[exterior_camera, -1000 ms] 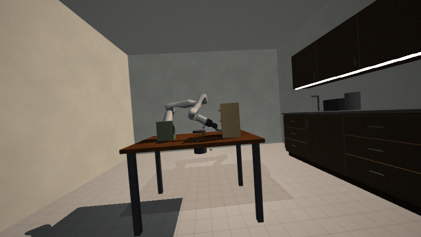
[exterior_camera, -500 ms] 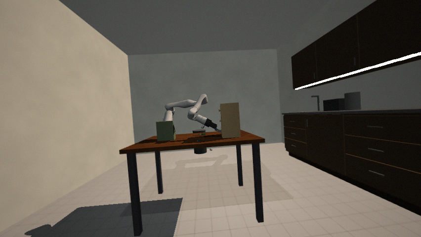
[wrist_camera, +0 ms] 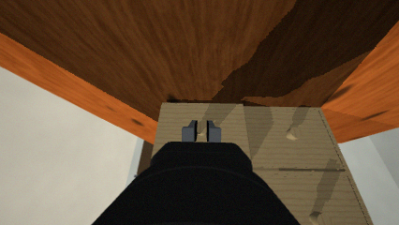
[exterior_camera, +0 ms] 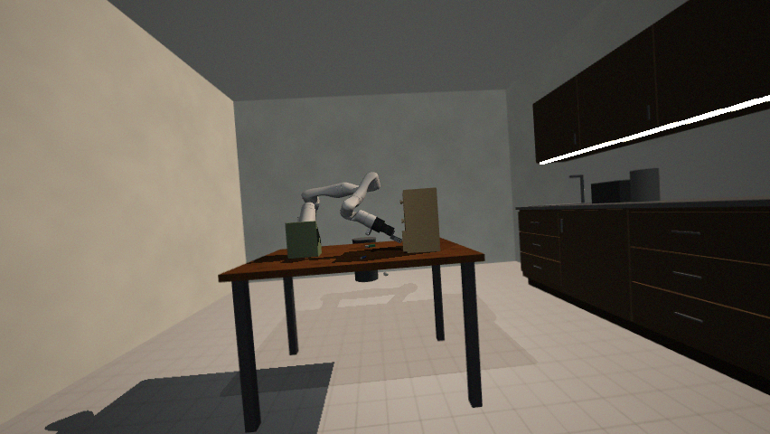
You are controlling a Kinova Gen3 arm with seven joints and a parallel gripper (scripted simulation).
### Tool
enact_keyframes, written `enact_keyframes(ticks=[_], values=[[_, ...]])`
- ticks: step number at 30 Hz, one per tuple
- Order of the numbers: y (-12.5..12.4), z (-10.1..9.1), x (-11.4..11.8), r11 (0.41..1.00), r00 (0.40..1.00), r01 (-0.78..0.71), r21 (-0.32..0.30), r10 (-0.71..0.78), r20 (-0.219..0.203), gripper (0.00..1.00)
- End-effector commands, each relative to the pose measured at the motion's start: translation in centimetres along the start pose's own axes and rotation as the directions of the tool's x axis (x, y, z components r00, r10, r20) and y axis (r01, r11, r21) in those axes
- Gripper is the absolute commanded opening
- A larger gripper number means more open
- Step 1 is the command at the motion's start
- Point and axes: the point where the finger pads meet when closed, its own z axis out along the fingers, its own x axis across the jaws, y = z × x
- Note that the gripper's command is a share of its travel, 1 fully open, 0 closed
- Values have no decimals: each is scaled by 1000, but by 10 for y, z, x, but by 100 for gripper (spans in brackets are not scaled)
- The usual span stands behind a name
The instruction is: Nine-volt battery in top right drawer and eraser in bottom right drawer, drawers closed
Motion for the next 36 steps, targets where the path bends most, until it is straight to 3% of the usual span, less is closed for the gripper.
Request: enact_keyframes(ticks=[1,36], values=[[-3,-4,-2,1000,1000,-3,2,3,4,37],[-22,-37,-1,1000,1000,-3,2,3,4,37]])
